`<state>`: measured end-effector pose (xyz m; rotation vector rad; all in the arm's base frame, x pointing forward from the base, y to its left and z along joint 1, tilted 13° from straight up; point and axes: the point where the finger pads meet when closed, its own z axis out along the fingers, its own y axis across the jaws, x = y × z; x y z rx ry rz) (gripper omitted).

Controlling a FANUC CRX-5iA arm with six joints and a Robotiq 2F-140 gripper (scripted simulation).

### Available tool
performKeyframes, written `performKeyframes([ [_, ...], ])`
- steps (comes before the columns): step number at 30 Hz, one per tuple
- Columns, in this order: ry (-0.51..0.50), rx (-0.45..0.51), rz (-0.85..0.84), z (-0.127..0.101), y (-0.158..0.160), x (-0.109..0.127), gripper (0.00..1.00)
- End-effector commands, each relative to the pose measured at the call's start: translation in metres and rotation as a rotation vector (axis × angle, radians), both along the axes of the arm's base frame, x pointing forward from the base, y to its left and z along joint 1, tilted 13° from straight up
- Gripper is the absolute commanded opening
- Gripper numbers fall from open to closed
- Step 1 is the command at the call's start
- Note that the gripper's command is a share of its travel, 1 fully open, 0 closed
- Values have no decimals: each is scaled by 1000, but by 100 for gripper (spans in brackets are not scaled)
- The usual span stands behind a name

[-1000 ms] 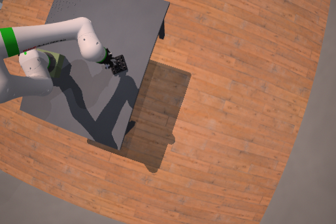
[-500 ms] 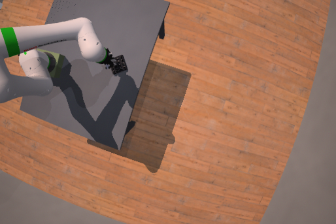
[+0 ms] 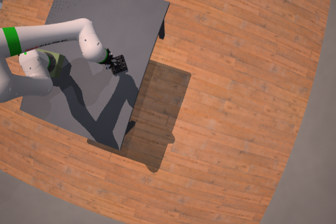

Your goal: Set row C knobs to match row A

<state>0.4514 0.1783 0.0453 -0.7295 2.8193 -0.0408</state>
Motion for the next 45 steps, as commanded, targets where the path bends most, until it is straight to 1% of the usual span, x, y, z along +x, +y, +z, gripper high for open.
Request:
performKeyframes([
  [1,0,0,0,0,0,0,12],
  [39,0,0,0,-1,0,0,12],
  [40,0,0,0,-1,0,0,5],
  [45,0,0,0,-1,0,0,5],
])
